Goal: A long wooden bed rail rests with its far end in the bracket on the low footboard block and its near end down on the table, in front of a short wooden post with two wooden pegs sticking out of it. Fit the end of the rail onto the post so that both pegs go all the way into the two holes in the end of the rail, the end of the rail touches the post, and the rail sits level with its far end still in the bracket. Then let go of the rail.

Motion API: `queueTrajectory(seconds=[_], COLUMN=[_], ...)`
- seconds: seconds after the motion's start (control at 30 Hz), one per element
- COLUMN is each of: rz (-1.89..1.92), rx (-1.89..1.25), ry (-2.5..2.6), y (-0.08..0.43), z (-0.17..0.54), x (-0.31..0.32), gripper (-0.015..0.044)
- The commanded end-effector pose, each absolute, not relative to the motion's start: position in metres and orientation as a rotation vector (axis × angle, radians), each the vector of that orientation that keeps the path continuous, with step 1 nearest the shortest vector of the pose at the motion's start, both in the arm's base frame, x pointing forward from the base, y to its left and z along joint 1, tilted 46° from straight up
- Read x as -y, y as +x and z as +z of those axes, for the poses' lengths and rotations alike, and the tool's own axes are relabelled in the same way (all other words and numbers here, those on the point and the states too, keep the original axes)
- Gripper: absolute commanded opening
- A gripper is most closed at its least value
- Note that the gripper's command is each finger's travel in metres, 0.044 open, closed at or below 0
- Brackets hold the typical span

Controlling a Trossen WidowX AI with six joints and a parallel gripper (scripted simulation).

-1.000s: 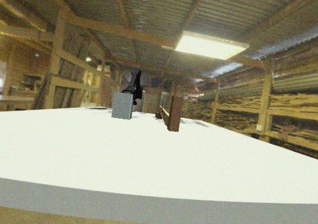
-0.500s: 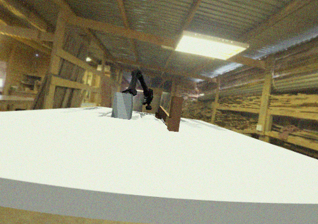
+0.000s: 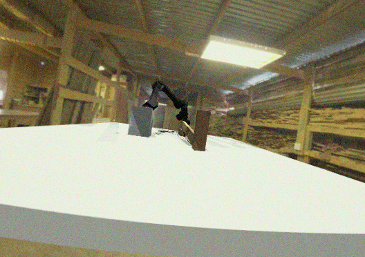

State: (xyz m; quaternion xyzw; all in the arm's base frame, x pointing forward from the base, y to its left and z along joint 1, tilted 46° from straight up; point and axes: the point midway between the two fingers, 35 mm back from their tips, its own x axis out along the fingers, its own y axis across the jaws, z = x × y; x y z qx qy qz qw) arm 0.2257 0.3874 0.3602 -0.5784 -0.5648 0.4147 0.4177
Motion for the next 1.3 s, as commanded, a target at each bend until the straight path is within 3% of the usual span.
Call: queueTrajectory(seconds=[0.0, 0.3, 0.5, 0.73, 1.0, 1.27], rz=[1.105, 1.272, 1.332, 1.443, 1.576, 1.653], rx=[1.297, 0.839, 0.638, 0.246, -0.168, -0.469], ry=[-1.502, -1.547, -1.542, -1.479, -1.227, -0.792], y=[0.257, 0.34, 0.366, 0.394, 0.376, 0.311], z=[0.326, 0.232, 0.189, 0.104, 0.016, -0.04], x=[-0.379, -0.319, -0.282, -0.196, -0.091, -0.005], gripper=[0.044, 0.044, 0.044, 0.044, 0.044, 0.044])
